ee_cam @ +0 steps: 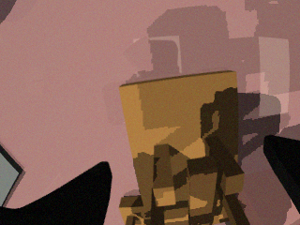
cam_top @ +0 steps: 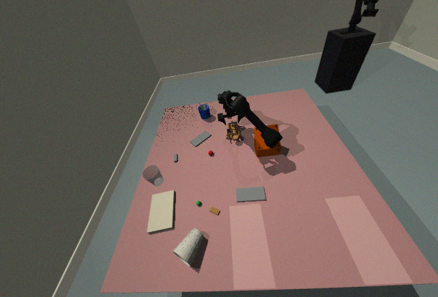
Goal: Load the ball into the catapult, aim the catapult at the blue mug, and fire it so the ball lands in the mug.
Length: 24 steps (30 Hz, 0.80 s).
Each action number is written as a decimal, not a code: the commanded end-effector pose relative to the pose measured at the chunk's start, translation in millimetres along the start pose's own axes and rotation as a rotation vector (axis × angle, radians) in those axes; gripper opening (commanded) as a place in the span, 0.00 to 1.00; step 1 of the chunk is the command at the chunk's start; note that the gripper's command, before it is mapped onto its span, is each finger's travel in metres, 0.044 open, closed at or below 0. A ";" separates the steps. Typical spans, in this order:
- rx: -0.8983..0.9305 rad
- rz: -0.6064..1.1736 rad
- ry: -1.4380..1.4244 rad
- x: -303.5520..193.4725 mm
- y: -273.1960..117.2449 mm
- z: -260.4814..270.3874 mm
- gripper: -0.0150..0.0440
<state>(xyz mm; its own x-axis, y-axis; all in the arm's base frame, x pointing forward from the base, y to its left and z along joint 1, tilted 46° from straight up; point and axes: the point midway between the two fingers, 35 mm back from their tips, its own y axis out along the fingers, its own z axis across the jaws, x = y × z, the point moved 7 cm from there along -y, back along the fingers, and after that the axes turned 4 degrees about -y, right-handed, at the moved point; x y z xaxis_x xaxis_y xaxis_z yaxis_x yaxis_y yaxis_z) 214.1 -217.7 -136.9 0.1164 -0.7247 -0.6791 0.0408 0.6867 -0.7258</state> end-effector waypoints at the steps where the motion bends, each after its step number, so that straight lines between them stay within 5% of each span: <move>1: -0.002 0.009 0.005 -2.2 10.3 -1.1 1.00; 13: -0.001 0.010 0.005 -3.0 22.3 -1.6 1.00; 24: -0.002 0.004 0.000 -1.4 18.8 -0.7 0.51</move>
<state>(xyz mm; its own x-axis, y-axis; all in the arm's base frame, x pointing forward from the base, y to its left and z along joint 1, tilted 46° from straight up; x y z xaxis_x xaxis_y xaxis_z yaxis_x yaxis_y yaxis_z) 213.9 -203.4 -149.9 0.1167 -0.7217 -0.6824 0.0378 0.6898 -0.7230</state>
